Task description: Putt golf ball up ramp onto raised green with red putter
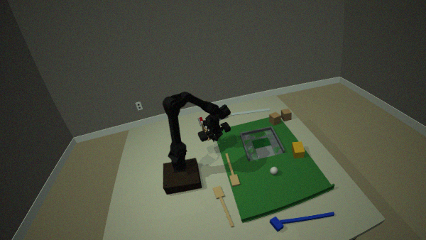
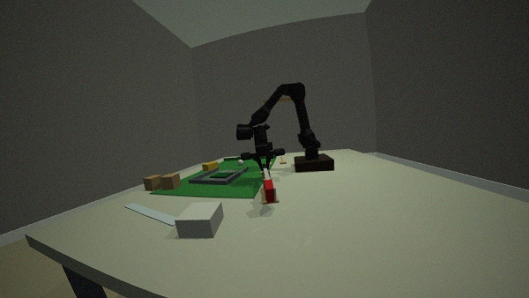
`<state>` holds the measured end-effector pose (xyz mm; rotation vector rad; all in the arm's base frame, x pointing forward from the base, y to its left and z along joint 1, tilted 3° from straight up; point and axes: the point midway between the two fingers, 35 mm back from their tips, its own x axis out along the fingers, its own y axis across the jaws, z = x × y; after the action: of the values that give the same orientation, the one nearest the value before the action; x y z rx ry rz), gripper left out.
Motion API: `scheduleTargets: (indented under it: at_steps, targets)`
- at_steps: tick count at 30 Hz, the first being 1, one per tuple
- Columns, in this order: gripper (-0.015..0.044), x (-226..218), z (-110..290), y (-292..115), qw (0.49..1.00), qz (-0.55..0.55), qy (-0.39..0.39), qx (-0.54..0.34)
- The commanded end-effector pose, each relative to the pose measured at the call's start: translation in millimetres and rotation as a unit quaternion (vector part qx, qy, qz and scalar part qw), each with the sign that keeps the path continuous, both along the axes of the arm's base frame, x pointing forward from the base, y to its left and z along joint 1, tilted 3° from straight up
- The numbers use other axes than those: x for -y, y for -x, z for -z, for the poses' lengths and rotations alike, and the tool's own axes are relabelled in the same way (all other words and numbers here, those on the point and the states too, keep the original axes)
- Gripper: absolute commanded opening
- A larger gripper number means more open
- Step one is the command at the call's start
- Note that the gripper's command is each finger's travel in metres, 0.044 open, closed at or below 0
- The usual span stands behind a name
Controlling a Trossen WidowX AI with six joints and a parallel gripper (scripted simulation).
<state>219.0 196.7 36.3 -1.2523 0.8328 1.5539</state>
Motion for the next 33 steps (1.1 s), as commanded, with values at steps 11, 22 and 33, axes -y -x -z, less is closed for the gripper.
scheduleTargets:
  at_steps: [11, 22, 33]
  targets:
    - [0.0, -1.0, -91.2, 4.1, 1.0, -0.001, -0.013, 0.01]
    - [0.0, 2.3, -83.7, 5.3, 1.0, -0.001, -0.001, 0.003]
    - [0.0, 39.3, -85.9, -26.2, 0.993, 0.12, 0.01, -0.003]
